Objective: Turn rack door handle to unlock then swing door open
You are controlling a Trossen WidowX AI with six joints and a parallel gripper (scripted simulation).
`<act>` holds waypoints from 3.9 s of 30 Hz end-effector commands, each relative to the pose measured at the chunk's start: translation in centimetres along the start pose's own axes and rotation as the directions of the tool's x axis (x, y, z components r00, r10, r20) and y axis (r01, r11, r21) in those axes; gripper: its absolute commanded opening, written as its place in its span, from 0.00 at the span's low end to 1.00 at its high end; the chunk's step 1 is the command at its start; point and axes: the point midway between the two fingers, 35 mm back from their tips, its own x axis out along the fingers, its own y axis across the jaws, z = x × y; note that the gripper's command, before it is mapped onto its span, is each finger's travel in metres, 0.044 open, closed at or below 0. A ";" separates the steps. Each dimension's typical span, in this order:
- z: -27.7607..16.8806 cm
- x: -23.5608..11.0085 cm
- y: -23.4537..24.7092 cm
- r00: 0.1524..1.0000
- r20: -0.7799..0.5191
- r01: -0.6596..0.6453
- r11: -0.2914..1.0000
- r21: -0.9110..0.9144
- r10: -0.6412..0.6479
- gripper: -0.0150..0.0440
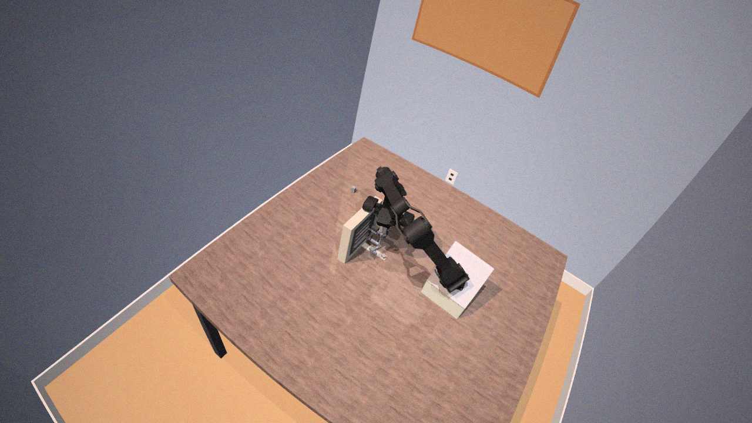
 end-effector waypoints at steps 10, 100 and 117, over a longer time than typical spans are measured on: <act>0.0 0.0 0.0 1.000 0.004 0.001 1.000 -0.001 -0.001 0.33; 13.0 0.0 5.8 1.000 0.009 -0.009 0.087 0.996 0.001 0.28; 15.9 0.0 5.0 1.000 0.010 -0.010 -0.142 0.990 0.000 0.28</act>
